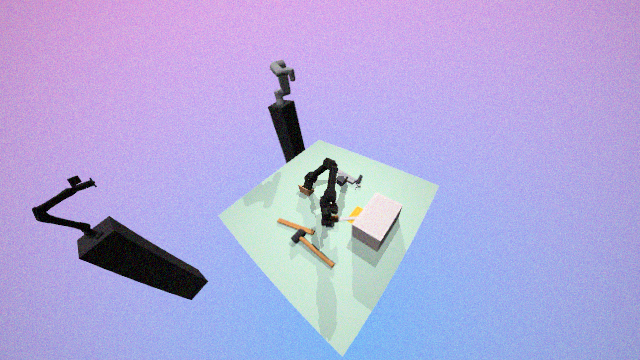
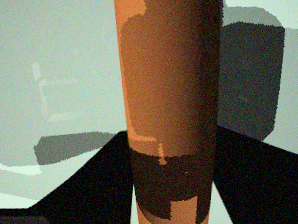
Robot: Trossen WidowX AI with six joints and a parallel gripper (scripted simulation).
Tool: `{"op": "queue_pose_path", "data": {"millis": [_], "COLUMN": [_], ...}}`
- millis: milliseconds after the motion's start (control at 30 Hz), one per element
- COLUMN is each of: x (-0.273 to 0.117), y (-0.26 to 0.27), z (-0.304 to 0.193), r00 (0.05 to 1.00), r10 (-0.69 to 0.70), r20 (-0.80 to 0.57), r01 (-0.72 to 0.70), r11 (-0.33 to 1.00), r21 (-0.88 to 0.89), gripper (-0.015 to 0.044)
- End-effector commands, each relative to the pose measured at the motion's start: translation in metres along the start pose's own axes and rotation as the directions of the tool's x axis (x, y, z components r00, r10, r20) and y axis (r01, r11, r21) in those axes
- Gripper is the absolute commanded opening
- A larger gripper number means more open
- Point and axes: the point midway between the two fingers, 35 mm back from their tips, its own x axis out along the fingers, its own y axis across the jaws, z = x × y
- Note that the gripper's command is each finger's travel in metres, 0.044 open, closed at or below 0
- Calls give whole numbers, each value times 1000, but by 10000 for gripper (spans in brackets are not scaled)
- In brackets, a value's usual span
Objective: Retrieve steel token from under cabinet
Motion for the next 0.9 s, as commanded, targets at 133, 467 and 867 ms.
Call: {"op": "queue_pose_path", "data": {"millis": [133,467,867], "x": [1,0,-16], "y": [0,0,2], "z": [-19,-32,-31], "r00": [1000,1000,1000], "r10": [2,1,2], "r20": [-3,-2,-3], "r01": [-2,-1,-2], "r11": [1000,1000,1000], "r21": [2,2,10], "gripper": [0,0,0]}}
